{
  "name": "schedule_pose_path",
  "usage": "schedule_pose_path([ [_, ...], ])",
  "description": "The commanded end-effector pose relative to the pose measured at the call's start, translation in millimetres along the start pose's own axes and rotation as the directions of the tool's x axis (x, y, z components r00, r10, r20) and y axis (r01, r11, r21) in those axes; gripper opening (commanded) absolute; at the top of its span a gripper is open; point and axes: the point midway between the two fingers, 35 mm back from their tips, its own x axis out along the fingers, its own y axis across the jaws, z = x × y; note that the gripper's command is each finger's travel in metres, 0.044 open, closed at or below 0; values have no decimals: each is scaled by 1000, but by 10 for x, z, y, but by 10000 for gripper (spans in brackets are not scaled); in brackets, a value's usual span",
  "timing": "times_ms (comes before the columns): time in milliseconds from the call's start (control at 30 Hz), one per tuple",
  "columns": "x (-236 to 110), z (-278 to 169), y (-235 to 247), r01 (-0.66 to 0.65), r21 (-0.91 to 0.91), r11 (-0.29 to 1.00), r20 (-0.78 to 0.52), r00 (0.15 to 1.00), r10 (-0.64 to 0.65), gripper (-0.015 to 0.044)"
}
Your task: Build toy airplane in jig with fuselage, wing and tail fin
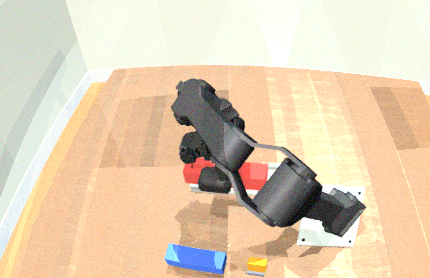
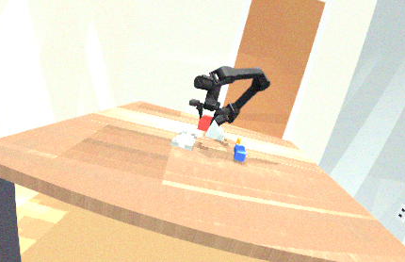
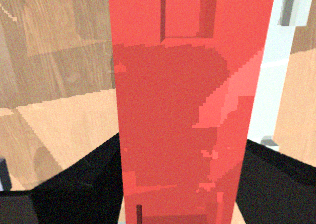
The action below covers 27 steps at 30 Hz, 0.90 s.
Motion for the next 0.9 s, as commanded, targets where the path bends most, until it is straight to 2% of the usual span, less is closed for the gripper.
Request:
schedule_pose_path([
  [0,42,-2,-125,6,-15,1000,0,1000,-6,0],
  [733,351,-67,-720,2,-67,998,4,1000,-2,0],
  [867,347,-64,-719,2,-67,998,4,1000,-2,105],
])
